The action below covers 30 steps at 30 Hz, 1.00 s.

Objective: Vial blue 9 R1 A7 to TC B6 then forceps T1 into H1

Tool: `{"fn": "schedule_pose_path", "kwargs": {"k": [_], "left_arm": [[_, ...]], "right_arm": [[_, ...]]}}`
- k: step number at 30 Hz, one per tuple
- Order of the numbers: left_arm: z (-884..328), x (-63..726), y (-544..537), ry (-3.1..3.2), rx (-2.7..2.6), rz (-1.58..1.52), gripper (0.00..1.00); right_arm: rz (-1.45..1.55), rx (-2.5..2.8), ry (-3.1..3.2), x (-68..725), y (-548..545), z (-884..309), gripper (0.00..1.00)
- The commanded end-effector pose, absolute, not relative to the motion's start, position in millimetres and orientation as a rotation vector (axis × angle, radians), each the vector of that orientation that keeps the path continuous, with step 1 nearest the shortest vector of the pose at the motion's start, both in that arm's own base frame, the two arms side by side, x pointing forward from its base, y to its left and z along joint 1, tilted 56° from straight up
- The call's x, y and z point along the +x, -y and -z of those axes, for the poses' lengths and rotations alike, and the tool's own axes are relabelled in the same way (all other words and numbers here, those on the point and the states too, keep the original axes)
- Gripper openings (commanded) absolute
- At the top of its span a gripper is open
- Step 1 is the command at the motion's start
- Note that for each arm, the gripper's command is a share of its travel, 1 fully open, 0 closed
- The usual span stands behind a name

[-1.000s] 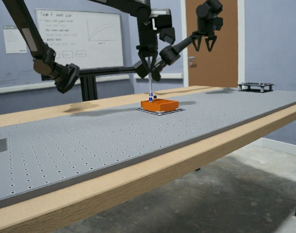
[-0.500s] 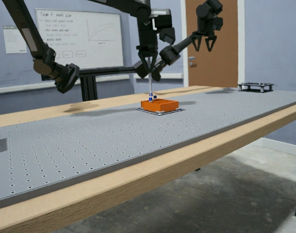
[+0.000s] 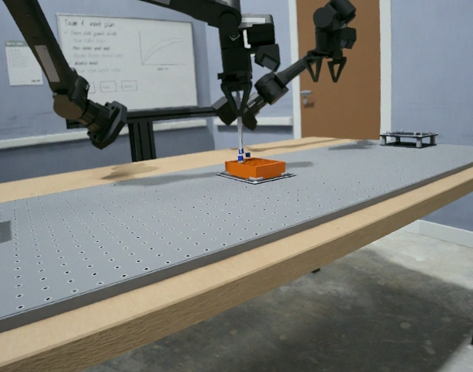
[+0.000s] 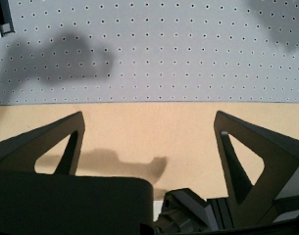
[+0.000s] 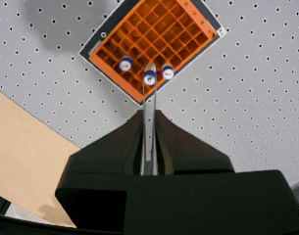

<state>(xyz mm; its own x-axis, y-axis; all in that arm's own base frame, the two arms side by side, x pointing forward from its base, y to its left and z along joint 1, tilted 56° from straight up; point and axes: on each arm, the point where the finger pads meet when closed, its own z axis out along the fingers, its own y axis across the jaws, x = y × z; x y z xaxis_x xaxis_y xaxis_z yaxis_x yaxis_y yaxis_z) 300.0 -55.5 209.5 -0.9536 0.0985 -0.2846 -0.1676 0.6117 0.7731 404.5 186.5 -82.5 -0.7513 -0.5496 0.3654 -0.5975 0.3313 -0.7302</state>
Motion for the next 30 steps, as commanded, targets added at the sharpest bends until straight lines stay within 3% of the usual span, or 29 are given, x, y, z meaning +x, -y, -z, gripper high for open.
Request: {"fn": "schedule_pose_path", "kwargs": {"k": [1, 30], "left_arm": [[-216.0, 303.7, 58.7, -2.533, -0.07, -1.252, 1.0], [-216.0, 303.7, 58.7, -2.533, -0.07, -1.252, 1.0]], "right_arm": [[-1.41, 1.067, 2.576, 425.1, -193.5, 74.1, 0.09], [-1.411, 1.069, 2.567, 425.2, -191.9, 73.4, 0.09]]}}
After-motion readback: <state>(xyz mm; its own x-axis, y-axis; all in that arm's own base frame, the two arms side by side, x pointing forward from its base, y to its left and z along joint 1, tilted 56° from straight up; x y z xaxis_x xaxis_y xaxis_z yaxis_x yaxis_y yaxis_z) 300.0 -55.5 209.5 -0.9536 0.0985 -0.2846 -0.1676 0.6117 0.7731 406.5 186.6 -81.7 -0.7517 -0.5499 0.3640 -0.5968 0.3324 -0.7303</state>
